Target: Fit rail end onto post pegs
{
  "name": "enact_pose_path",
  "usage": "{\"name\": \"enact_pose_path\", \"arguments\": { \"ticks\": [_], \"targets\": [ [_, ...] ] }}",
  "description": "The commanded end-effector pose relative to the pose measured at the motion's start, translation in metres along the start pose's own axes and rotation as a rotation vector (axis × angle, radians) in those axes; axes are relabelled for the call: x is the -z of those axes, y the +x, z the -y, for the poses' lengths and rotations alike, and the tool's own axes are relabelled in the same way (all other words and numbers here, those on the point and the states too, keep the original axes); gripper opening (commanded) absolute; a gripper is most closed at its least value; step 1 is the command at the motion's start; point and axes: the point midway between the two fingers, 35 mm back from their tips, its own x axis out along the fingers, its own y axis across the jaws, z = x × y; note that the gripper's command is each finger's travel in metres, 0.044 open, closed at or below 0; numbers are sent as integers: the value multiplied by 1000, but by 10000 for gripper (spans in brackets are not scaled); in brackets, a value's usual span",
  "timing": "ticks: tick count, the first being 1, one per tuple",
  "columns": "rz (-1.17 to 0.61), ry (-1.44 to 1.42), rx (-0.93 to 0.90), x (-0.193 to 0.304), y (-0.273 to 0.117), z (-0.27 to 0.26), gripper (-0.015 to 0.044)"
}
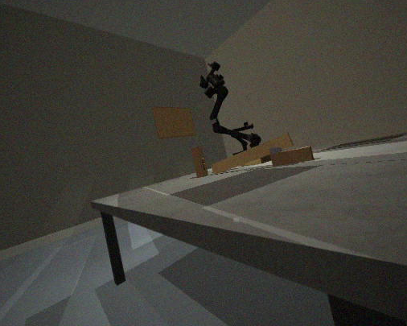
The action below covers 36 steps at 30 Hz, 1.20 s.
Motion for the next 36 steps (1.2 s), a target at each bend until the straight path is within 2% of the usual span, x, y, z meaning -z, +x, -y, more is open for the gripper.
{"name": "enact_pose_path", "arguments": {
  "ticks": [1, 10, 20, 27, 33, 36],
  "targets": [
    [50, 1, -169, -26, -6, -50, 440],
    [153, -114, -608, -63, -58, -177, 440],
    [155, -303, -1124, -32, -170, -290, 440],
    [56, -419, -1426, 22, -250, -321, 440],
    [-20, -485, -1578, 57, -293, -324, 440],
    [-89, -538, -1697, 84, -327, -318, 440]
  ]
}}
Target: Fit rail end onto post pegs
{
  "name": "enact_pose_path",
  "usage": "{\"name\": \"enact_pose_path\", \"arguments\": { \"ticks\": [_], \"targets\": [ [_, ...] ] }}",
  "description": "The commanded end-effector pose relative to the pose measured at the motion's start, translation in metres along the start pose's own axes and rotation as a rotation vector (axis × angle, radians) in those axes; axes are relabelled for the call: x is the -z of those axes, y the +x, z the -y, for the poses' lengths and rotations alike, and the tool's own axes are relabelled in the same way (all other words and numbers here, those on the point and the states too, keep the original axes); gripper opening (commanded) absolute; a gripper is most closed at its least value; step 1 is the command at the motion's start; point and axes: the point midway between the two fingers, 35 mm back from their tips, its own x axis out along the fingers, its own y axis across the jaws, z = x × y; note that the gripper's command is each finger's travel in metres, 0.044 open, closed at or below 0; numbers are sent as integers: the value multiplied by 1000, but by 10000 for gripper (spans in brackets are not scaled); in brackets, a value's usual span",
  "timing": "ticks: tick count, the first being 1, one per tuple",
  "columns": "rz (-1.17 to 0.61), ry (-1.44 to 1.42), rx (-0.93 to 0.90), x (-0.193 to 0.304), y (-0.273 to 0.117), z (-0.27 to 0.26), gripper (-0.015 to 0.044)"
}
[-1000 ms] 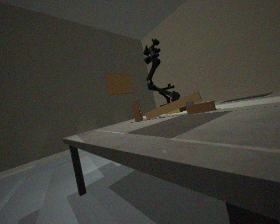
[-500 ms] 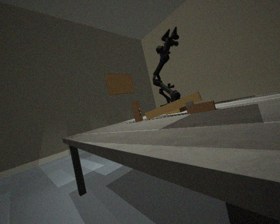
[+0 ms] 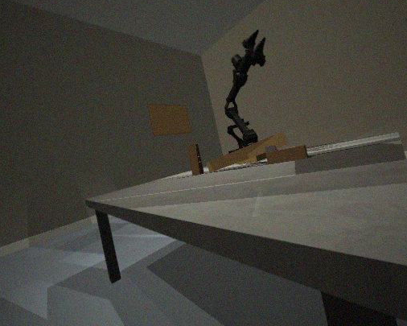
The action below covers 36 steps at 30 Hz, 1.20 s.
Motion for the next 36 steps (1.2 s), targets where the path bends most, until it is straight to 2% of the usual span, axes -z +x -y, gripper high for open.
{"name": "enact_pose_path", "arguments": {
  "ticks": [1, 9, 17, 27, 36],
  "targets": [
    [-63, 2, -157, 20, 3, -49, 440],
    [-233, 41, -489, 76, -23, -146, 440],
    [-411, 91, -823, 129, -81, -233, 440],
    [-657, 247, -1320, 176, -211, -327, 440],
    [-854, 521, -1747, 173, -351, -362, 440]
  ]
}}
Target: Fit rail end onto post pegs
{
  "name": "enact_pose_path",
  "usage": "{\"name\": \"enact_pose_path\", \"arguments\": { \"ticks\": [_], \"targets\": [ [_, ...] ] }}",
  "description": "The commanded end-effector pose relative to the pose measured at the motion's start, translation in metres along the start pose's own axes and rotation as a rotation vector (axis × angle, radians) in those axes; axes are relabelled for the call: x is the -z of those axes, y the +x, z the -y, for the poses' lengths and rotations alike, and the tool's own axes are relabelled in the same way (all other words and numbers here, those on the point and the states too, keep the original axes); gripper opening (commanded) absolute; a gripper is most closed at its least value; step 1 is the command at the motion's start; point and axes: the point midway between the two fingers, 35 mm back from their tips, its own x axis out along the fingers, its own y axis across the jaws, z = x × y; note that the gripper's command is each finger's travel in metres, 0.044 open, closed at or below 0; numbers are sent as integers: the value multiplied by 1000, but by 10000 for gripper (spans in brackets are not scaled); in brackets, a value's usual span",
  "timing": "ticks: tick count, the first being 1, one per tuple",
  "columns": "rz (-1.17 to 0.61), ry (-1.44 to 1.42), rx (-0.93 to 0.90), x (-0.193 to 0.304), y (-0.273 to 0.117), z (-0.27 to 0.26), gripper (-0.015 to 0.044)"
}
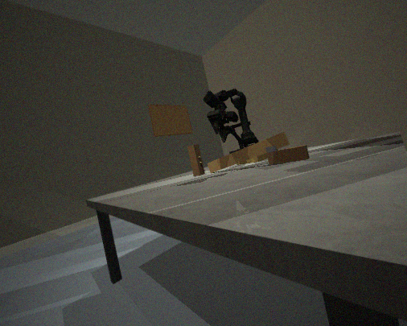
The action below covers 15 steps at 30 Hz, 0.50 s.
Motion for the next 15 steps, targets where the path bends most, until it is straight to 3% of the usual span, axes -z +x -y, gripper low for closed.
{"name": "enact_pose_path", "arguments": {
  "ticks": [1, 6, 15],
  "targets": [
    [-27, 77, -197, 28, 16, -46, 440],
    [-27, 201, -470, 58, 23, -113, 440],
    [-26, 206, -480, 59, 28, -118, 440]
  ]
}}
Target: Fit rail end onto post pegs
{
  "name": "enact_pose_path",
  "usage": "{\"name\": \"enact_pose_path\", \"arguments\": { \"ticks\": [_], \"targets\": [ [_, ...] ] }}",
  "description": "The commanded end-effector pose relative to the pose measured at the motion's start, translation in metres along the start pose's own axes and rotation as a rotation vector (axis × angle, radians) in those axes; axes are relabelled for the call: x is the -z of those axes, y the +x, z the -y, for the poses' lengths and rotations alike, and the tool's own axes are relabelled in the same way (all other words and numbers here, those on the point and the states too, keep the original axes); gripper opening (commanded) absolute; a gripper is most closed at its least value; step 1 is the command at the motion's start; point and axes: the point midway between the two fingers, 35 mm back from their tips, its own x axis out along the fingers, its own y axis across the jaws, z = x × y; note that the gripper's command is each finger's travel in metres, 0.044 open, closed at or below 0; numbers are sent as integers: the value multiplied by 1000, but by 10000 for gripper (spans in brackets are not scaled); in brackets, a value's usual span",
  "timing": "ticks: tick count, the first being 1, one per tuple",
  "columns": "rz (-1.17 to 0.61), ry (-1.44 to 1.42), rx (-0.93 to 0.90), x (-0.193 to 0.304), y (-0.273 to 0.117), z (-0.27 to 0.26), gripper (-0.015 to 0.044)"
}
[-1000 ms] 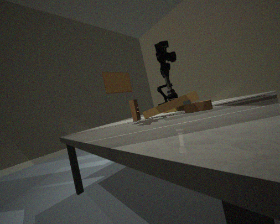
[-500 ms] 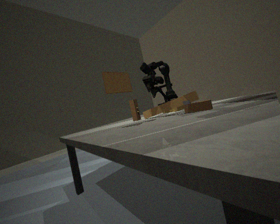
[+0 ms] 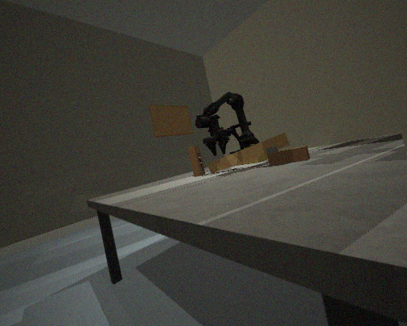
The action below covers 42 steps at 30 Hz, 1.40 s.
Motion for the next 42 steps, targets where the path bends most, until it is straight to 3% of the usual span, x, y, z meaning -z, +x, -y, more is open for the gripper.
{"name": "enact_pose_path", "arguments": {
  "ticks": [1, 42],
  "targets": [
    [-4, -2, -10, 2, 7, -2, 440],
    [-4, -2, -11, 3, 69, -6, 440]
  ]
}}
